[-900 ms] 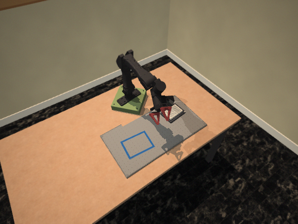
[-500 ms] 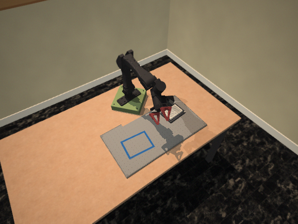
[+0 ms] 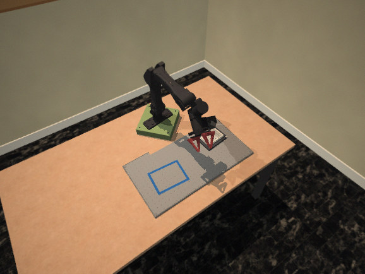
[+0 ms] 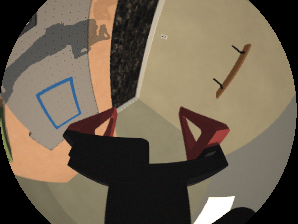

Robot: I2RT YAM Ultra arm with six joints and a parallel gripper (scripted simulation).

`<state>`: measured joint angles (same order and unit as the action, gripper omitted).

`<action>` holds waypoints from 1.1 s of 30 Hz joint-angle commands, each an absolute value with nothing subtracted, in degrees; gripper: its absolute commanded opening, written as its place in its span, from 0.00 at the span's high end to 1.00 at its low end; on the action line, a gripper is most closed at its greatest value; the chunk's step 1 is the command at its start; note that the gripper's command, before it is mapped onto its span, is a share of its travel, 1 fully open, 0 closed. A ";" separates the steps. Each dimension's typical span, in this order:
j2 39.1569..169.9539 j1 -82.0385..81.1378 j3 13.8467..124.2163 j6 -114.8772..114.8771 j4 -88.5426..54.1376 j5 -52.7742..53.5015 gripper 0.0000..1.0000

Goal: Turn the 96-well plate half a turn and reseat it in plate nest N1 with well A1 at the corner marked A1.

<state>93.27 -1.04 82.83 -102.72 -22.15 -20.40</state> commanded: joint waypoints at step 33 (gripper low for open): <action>102.03 -11.97 88.52 -85.18 -42.10 -12.12 0.00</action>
